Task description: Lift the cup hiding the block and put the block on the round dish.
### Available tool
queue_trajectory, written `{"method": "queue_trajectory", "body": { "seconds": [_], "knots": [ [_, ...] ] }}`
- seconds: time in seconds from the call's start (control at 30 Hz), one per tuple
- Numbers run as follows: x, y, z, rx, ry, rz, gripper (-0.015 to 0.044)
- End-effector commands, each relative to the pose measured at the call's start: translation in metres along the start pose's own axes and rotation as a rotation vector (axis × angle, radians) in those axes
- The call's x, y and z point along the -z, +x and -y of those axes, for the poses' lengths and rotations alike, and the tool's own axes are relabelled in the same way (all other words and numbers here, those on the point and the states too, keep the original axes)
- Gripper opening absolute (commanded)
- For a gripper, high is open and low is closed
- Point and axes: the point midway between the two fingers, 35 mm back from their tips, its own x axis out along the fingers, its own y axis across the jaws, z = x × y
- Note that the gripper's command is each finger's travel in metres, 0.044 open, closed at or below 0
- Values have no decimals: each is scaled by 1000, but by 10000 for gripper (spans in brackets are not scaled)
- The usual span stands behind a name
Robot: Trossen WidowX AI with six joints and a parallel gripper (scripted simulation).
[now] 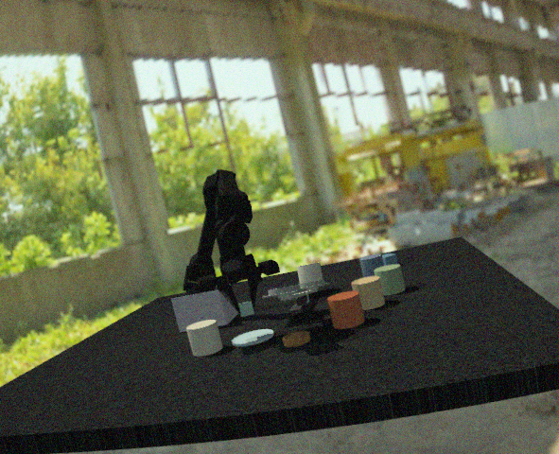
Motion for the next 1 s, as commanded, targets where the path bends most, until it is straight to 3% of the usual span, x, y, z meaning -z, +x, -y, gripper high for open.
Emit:
{"method": "queue_trajectory", "body": {
  "seconds": [0.0, 0.13, 0.73, 0.97],
  "knots": [
    [0, 15, 0, 0, -2, -3, 0],
    [1, 34, 0, 0, -2, -4, 0],
    [1, 55, 0, -1, -3, -4, 0],
    [2, 51, 1, 3, -6, -6, 184]
  ]
}}
